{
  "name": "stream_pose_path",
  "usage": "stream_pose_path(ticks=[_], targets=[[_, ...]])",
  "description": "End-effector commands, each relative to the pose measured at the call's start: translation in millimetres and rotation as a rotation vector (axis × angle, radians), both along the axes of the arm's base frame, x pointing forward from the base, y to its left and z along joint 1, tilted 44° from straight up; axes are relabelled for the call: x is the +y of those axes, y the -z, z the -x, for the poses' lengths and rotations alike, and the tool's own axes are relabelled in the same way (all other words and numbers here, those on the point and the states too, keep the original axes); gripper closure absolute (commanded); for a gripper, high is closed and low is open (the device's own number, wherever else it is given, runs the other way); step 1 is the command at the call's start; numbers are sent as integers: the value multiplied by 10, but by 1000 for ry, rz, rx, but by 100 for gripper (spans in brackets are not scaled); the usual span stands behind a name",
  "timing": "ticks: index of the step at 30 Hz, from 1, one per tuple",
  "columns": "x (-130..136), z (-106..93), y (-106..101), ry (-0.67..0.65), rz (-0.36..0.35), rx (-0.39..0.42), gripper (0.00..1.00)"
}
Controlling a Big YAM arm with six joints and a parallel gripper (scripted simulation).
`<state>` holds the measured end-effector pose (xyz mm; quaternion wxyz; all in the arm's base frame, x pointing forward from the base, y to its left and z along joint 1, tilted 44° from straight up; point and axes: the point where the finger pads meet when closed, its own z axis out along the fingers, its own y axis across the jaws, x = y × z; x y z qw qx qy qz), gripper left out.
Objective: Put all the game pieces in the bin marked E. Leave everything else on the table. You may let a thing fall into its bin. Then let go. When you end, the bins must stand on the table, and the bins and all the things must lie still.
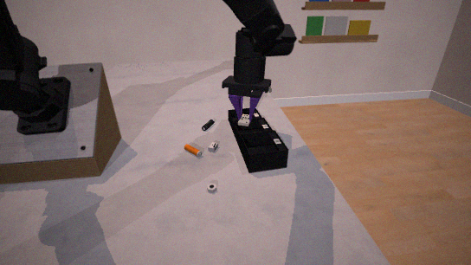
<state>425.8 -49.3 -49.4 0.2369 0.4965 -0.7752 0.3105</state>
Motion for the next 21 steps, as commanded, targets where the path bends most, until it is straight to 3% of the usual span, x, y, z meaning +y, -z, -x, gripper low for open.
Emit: stream_pose_path(ticks=[1,5,12,16,21], targets=[[149,-211,-88,-138,-28,66,80],[198,-240,-11,-214,-33,140,80],[257,-349,-99,-366,-48,232,80],[238,-361,-103,-372,-50,234,80],[164,-225,-66,-363,-50,258,80]])
